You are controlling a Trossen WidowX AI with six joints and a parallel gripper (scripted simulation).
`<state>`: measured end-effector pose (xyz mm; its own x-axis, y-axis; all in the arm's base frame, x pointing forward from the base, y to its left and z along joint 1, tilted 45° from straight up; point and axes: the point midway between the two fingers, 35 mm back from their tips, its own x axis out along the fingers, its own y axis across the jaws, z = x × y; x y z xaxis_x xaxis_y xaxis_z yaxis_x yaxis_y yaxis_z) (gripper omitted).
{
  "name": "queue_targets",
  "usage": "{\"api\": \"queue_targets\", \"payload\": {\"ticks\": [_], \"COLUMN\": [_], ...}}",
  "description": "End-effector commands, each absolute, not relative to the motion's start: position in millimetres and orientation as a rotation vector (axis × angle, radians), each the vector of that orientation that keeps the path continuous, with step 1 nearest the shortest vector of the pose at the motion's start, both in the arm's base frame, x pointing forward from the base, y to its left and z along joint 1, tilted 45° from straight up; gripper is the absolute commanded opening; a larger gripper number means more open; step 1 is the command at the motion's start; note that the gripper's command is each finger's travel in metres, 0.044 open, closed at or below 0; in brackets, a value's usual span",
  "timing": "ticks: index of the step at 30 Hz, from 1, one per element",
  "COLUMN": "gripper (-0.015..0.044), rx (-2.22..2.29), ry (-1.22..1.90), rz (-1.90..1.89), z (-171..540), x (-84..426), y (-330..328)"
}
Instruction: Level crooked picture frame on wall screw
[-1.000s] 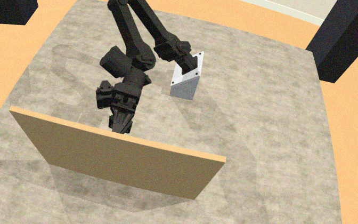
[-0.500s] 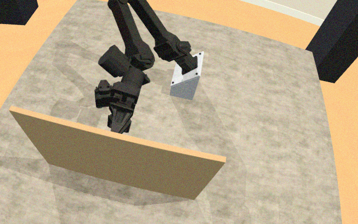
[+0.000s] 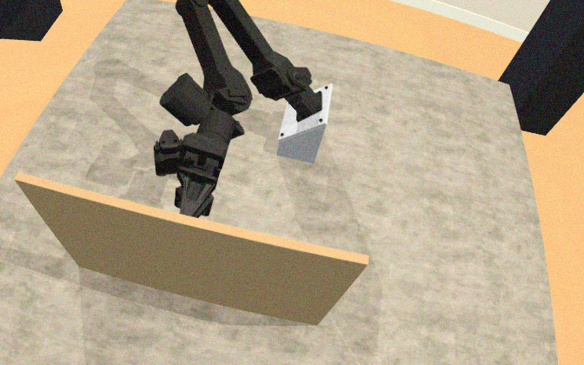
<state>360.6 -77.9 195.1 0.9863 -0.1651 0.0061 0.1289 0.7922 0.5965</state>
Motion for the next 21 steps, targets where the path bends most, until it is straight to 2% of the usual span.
{"api": "queue_targets", "payload": {"ticks": [1, 21], "gripper": [0.0, 0.0], "rx": [0.638, 0.638], "ry": [-0.063, -0.063], "rz": [-0.142, -0.142], "z": [197.0, 194.6], "x": [361.3, 360.9], "y": [-74.6, -77.3]}}
